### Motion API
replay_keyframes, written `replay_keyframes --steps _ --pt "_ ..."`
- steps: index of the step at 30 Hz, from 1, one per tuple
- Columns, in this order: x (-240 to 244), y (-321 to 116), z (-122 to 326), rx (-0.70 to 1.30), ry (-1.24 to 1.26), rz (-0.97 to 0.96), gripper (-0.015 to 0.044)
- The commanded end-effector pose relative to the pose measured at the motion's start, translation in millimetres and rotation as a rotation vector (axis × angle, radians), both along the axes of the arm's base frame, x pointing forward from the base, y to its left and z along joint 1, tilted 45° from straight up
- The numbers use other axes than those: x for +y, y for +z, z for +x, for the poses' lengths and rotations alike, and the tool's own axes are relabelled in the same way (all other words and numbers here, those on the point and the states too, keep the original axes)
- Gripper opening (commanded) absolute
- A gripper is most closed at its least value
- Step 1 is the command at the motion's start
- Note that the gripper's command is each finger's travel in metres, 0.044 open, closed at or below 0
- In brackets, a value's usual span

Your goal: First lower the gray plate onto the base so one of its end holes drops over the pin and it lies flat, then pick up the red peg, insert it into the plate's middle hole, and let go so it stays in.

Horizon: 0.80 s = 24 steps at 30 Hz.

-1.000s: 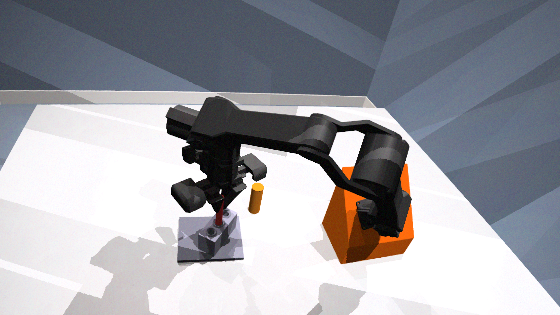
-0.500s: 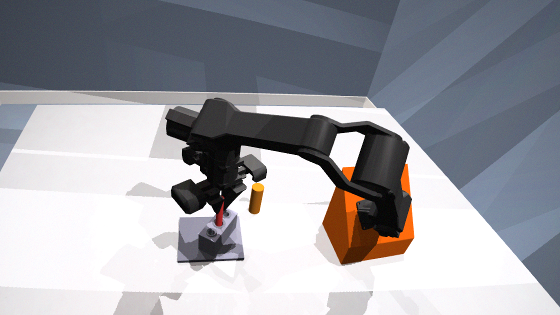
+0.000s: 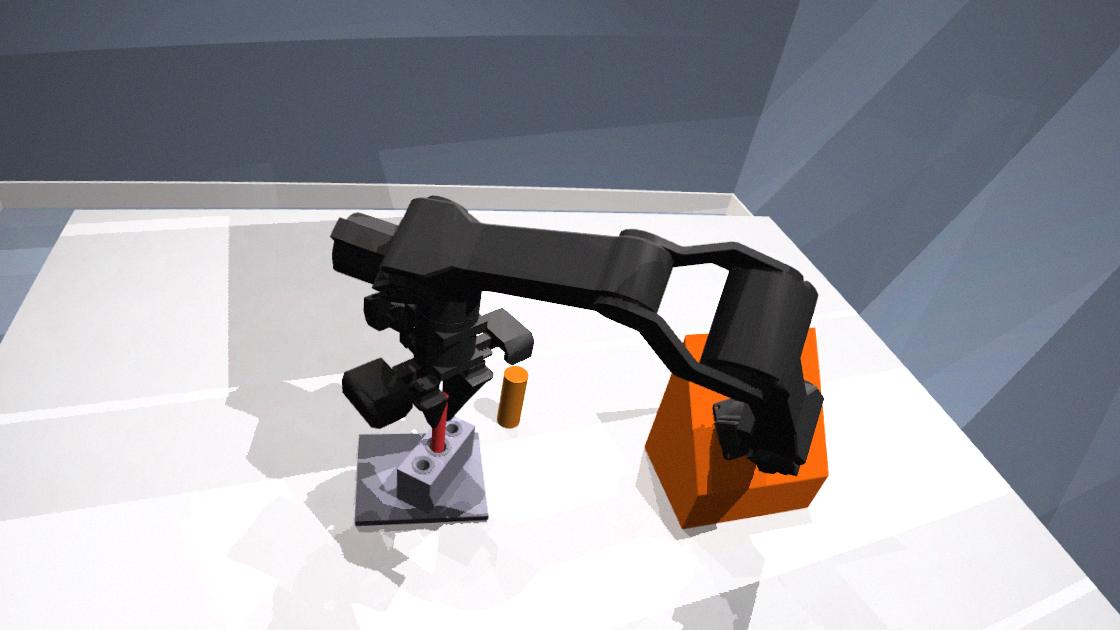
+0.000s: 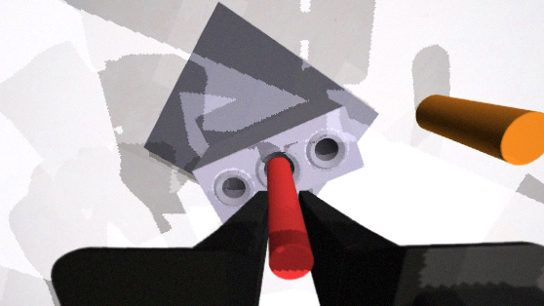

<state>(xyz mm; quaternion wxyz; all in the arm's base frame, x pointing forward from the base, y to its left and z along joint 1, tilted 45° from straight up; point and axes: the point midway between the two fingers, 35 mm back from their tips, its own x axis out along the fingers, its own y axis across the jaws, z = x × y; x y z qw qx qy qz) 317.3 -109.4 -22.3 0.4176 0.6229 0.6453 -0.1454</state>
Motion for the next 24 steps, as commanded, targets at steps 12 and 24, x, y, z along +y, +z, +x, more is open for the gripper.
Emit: replay_keyframes --steps 12,24 --pt "-0.2 0.3 -0.1 0.000 -0.001 0.000 0.0150" --pt "-5.8 5.6 -2.7 0.003 -0.009 0.007 0.0150"
